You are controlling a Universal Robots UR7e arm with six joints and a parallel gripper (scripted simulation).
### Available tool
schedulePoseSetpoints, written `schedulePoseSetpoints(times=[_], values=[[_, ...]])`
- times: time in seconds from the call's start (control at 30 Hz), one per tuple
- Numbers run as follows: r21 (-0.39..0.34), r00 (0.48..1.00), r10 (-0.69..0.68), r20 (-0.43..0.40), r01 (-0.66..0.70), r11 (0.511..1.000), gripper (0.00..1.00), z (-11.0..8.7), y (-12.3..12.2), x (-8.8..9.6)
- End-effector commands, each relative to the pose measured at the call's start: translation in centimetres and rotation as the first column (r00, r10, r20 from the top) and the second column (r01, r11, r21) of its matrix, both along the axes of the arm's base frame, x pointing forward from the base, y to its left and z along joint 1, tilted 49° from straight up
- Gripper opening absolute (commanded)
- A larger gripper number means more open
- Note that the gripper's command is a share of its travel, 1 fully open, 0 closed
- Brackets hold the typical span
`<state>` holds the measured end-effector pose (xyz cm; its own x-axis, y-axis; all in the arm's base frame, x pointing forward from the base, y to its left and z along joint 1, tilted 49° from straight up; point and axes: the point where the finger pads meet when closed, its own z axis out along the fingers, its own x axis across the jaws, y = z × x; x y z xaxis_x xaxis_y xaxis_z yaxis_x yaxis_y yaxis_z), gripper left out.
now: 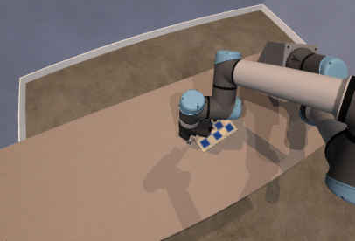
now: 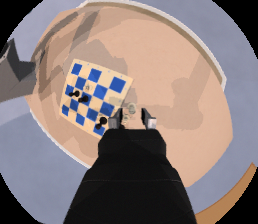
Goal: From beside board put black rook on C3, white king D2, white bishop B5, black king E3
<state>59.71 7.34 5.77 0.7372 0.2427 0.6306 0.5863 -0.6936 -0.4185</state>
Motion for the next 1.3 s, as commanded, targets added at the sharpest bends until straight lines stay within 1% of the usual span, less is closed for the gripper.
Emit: schedulePoseSetpoints(times=[0.0,0.6,0.87,1.27], values=[[0.0,1.0,-0.001,0.001,0.001,1.0,0.79,0.0,-0.1,0.0],[0.0,1.0,-0.001,0.001,0.001,1.0,0.79,0.0,0.0,0.0],[0.0,1.0,-0.001,0.001,0.001,1.0,0.79,-0.4,0.4,0.3],[0.0,1.0,-0.001,0.001,0.001,1.0,0.79,-2.3,2.4,1.2]])
